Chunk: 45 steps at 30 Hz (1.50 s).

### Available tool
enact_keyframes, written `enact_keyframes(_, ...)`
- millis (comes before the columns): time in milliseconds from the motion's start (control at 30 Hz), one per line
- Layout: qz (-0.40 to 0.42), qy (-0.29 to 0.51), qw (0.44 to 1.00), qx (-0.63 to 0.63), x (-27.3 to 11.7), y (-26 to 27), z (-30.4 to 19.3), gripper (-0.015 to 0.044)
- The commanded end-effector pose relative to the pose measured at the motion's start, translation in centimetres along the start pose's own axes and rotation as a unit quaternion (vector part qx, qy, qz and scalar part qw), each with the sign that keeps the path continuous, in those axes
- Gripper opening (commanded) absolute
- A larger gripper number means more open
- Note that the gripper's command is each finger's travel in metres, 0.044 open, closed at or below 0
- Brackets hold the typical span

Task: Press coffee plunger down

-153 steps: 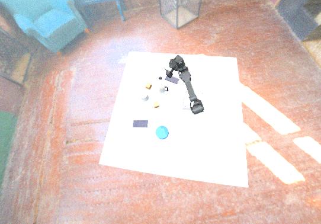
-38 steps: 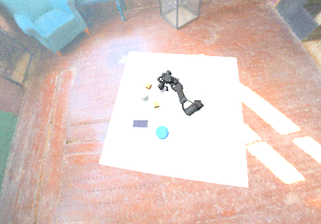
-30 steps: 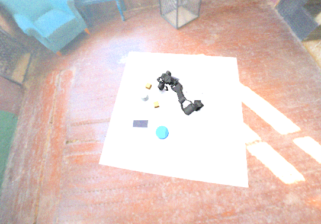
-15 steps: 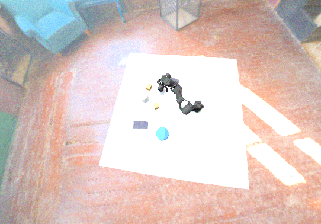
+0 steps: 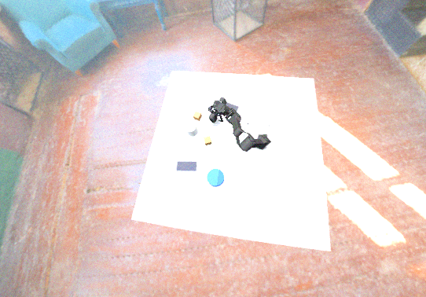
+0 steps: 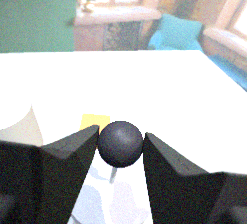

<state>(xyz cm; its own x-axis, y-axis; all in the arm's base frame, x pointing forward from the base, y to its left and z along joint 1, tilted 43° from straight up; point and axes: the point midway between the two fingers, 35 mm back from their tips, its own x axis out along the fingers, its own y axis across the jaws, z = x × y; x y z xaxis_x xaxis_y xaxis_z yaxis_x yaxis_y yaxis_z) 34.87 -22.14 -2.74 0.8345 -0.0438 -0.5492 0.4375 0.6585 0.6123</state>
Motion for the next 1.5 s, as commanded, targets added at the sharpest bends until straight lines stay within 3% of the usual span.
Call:
enact_keyframes(0,0.002,0.026,1.0,0.01,0.64,0.06,-1.64,0.0121)
enact_keyframes(1467,0.002,0.026,1.0,0.01,1.13,-0.12,-1.19,0.0121)
